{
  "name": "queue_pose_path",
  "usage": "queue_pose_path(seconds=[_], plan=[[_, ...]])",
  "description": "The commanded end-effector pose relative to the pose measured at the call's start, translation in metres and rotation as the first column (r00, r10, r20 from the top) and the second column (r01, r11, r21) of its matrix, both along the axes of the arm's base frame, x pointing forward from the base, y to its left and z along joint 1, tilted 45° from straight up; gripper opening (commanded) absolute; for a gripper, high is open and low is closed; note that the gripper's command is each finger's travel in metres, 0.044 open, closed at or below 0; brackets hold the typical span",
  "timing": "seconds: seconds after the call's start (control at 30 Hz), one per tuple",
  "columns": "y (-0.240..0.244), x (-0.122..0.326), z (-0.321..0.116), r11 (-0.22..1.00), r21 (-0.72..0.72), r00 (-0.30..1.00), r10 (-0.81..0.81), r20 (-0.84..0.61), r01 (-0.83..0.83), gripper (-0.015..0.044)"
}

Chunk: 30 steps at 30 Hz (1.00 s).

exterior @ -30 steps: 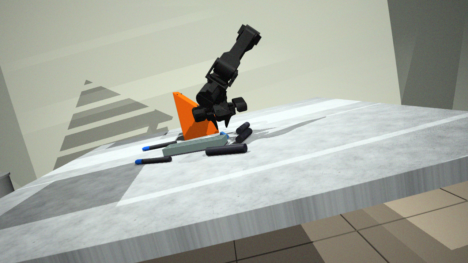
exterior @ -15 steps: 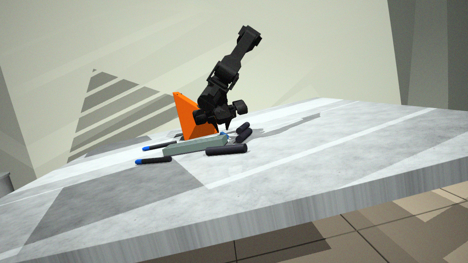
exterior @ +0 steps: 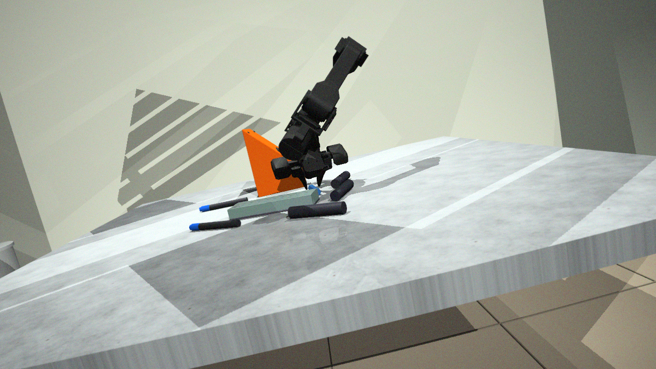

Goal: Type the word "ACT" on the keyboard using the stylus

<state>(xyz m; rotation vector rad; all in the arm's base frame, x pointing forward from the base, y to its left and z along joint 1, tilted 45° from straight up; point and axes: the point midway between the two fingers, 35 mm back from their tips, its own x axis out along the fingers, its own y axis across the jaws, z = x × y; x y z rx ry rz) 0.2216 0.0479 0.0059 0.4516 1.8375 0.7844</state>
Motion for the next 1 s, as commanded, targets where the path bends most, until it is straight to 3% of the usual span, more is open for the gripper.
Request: queue_pose_path(seconds=[0.0,0.27,0.43,0.53,0.97], plan=[[0.003,0.0,-0.003,1.0,0.004,1.0,-0.007,-0.007,0.007,0.015],[0.005,0.0,-0.005,1.0,0.004,1.0,-0.007,-0.007,0.007,0.015],[0.004,0.0,-0.004,1.0,0.001,1.0,0.0,-0.001,0.0,0.0019],[0.004,0.0,-0.004,1.0,0.001,1.0,0.0,-0.001,0.0,0.0],[-0.015,-0.002,0.015,1.0,-0.002,1.0,-0.001,-0.002,0.001,0.0]])
